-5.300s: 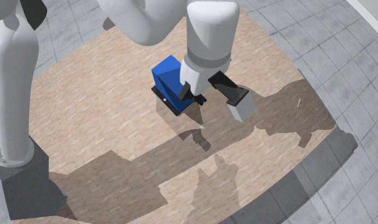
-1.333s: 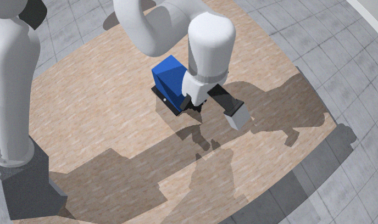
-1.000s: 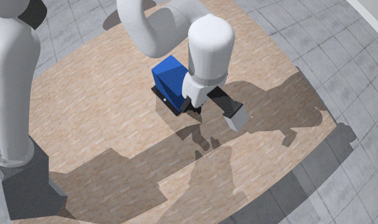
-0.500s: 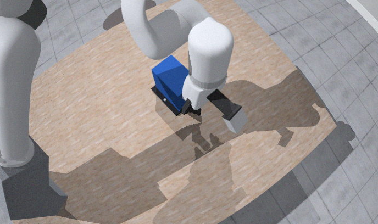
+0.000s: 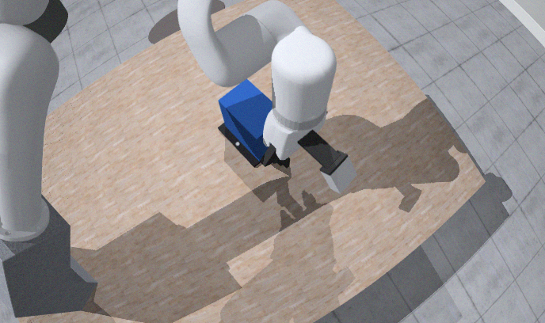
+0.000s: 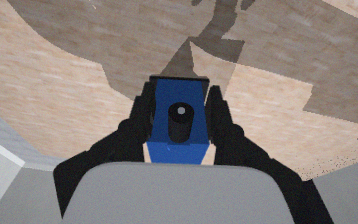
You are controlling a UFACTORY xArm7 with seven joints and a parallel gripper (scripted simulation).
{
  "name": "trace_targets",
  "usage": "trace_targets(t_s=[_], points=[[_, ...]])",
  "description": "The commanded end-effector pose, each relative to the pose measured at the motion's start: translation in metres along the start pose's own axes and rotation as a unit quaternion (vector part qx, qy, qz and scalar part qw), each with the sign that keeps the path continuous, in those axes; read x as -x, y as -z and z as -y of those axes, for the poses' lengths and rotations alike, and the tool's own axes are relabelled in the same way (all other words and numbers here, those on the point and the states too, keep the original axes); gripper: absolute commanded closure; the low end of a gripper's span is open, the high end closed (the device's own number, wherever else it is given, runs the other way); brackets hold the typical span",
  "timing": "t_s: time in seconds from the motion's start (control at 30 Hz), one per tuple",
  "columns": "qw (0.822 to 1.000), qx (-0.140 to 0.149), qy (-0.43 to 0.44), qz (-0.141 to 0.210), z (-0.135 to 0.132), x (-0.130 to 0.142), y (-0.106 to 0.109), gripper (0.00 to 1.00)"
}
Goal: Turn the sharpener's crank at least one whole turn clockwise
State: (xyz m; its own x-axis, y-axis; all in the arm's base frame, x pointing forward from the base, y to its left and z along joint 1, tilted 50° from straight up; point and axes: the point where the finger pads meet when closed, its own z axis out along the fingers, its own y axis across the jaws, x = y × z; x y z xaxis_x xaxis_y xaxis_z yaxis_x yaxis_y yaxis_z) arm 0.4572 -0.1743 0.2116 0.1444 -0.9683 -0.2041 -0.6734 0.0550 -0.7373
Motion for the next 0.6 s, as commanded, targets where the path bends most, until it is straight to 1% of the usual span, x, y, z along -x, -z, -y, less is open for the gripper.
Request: trace_targets(t_s=[0.0,0.37,0.4,0.57], points=[[1.0,-0.001,0.0,-0.001,0.0008,-0.0011,0.0007,0.46],[1.0,-0.001,0.0,-0.001,0.0008,-0.0011,0.0007,0.46],[1.0,-0.001,0.0,-0.001,0.0008,-0.0011,0.0007,1.0],[1.0,-0.001,0.0,-0.001,0.0008,-0.0011,0.0007,1.0]])
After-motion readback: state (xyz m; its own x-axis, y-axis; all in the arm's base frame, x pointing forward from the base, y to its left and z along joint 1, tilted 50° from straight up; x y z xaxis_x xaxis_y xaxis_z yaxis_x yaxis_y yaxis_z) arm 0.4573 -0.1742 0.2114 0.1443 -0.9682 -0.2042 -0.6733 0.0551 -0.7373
